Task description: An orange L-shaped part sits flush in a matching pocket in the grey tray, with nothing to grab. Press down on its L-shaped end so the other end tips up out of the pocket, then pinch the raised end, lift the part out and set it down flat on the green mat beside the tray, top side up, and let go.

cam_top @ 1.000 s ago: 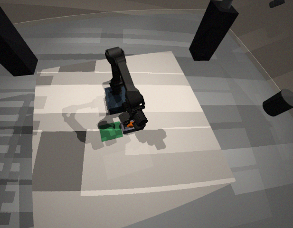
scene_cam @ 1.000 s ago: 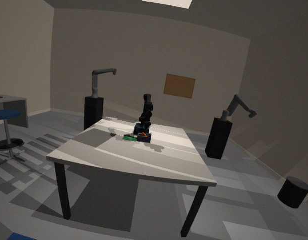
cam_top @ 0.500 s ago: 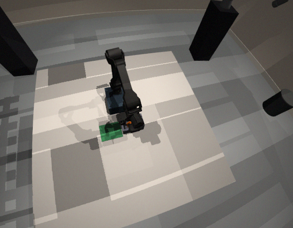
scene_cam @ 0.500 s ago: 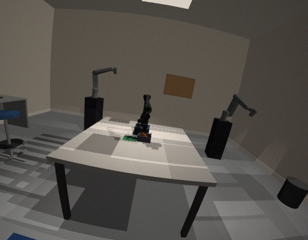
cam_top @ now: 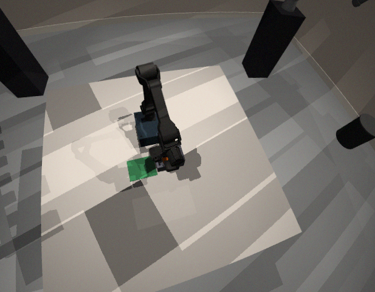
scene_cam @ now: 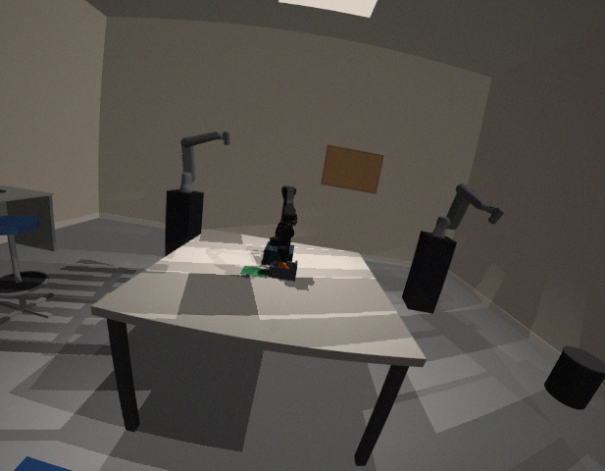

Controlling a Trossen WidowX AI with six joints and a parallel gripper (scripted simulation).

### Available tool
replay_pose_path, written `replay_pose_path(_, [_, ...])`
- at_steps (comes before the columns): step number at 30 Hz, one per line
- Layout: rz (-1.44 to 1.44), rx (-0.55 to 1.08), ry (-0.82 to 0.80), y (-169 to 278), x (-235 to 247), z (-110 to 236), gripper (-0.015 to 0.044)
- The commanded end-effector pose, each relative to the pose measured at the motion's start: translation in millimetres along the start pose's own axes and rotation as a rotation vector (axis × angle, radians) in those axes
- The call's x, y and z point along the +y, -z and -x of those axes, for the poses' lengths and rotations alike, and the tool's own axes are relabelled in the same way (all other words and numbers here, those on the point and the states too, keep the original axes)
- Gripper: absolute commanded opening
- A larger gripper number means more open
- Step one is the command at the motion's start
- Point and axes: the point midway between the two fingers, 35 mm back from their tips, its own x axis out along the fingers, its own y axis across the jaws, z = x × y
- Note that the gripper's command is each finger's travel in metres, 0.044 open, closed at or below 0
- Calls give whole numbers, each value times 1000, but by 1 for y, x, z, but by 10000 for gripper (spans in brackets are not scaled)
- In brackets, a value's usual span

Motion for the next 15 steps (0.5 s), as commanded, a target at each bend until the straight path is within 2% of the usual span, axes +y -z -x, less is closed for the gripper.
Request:
replay_pose_path(1, [-5, 0, 6, 0, -1, -9, 280])
replay_pose_path(15, [-5, 0, 6, 0, -3, -32, 280])
